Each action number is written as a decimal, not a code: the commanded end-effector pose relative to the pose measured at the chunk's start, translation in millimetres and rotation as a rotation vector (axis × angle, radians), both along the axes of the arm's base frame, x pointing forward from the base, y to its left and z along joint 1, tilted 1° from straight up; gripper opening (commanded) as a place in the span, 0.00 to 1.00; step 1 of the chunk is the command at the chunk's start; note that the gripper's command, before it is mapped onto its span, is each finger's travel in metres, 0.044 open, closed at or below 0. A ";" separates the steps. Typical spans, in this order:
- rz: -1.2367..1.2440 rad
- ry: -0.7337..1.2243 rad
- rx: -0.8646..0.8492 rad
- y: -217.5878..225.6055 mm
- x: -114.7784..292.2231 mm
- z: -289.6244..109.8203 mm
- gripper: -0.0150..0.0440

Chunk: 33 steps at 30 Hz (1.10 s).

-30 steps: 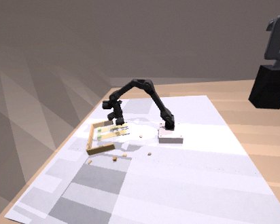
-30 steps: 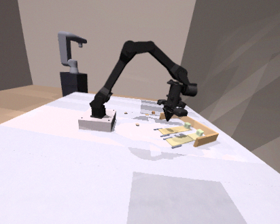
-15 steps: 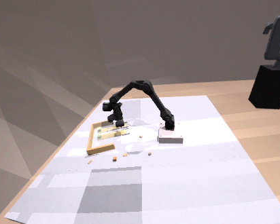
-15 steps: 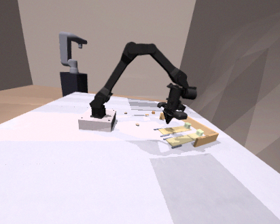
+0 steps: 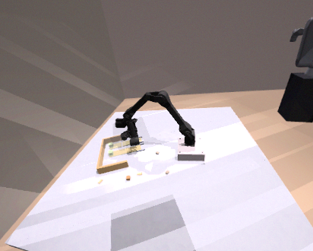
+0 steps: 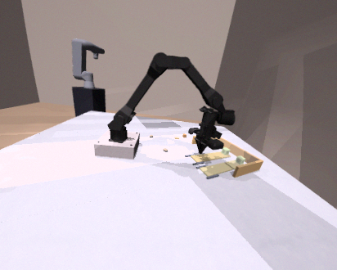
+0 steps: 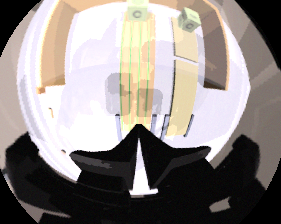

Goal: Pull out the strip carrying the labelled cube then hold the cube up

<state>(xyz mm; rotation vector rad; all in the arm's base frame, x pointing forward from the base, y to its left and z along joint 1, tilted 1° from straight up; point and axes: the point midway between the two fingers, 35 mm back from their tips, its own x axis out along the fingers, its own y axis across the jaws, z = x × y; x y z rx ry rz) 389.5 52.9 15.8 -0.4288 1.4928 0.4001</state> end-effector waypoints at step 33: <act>0.002 0.014 0.002 1.4 -2.0 -28.1 0.25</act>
